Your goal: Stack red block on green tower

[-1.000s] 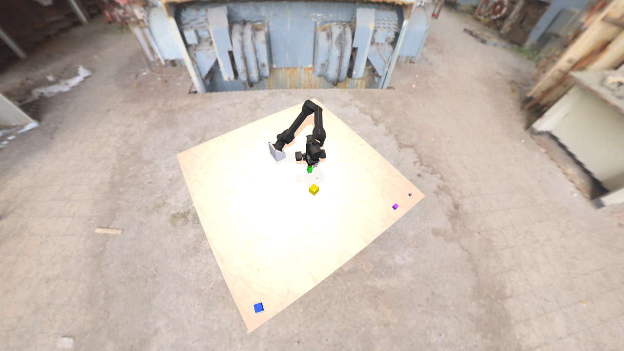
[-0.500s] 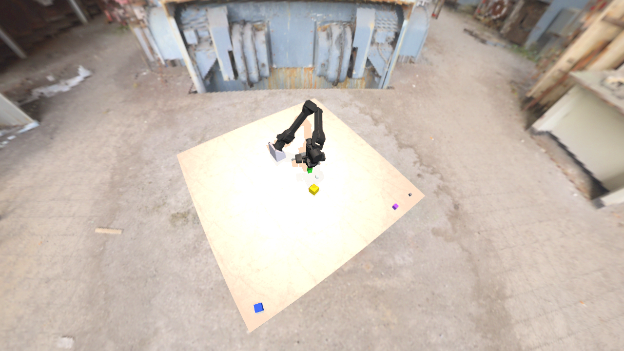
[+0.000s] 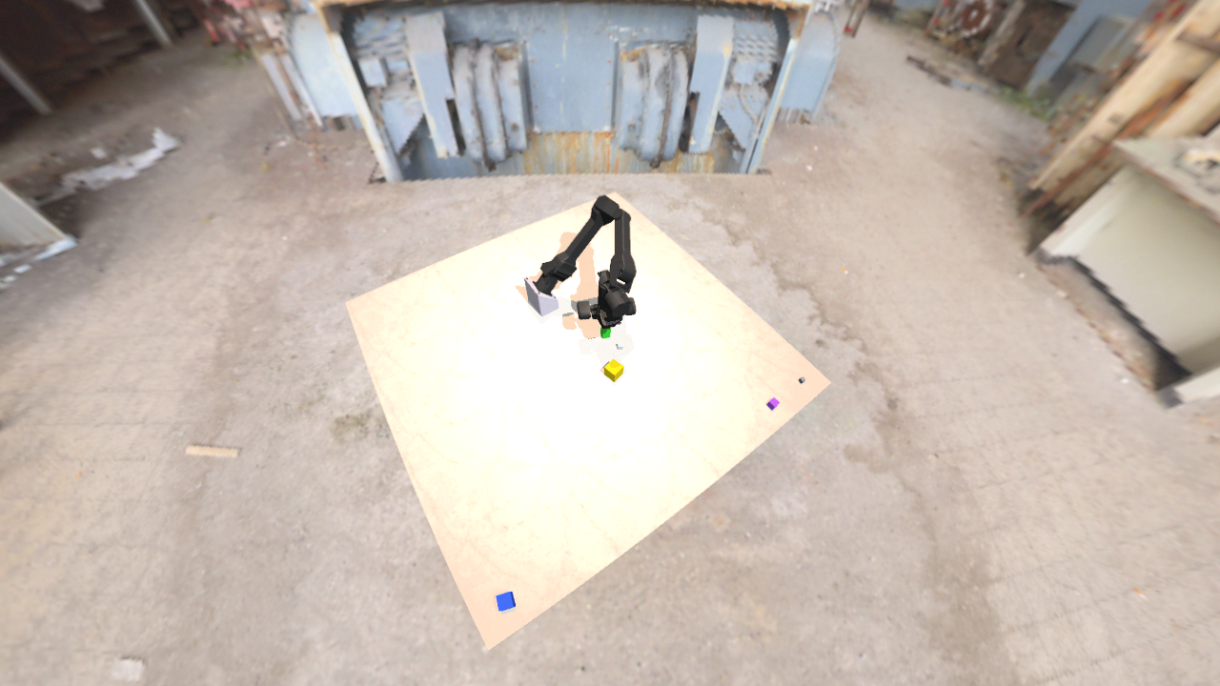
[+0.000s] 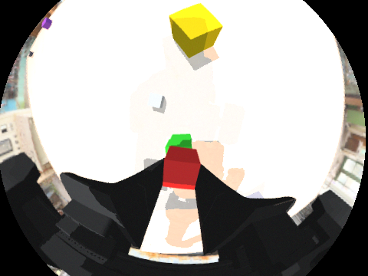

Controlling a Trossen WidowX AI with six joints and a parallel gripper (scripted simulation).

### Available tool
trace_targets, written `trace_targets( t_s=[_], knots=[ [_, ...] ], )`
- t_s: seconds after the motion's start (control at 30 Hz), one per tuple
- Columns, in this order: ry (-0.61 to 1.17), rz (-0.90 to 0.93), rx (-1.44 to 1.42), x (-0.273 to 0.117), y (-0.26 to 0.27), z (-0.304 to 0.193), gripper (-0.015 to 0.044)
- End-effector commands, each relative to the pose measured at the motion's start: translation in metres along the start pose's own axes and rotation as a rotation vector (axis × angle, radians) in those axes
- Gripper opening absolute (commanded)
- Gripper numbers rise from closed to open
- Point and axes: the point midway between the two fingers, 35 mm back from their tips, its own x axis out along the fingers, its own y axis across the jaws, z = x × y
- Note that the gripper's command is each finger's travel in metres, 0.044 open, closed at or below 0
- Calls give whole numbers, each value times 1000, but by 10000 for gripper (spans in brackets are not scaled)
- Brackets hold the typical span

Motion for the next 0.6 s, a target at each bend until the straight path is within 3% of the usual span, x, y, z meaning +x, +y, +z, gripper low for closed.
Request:
trace_targets(
  t_s=[0.0,0.1,0.57],
  knots=[
    [0,6,2,0,1,0,0],
    [0,6,2,-2,1,0,0],
    [0,0,1,0,0,0,367]
  ],
)
